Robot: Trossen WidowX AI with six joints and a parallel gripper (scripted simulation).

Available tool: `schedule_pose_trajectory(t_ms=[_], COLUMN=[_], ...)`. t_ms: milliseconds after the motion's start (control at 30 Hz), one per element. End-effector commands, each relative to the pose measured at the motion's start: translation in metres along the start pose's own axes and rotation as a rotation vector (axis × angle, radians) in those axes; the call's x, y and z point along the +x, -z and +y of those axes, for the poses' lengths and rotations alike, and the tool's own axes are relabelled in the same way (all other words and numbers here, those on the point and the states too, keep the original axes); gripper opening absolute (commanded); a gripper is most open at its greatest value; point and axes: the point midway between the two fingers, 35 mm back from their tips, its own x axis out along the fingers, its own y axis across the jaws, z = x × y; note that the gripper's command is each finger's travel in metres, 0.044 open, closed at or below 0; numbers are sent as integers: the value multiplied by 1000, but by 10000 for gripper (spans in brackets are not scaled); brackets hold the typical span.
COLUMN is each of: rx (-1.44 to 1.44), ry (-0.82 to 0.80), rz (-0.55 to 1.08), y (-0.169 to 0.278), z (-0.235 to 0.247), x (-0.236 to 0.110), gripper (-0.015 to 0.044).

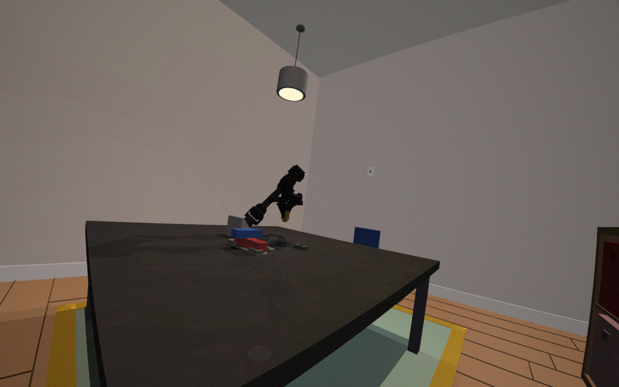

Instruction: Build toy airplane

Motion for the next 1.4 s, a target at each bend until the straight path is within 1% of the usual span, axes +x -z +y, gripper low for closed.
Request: schedule_pose_trajectory(t_ms=[0, 700, 1367], rx=[-7, -16, -29], ry=[15, 21, 17], rz=[-5, 10, 26], y=[-9, -45, -72], z=[-10, -60, -113], x=[-2, -1, 9], gripper=[0, 0, 0])
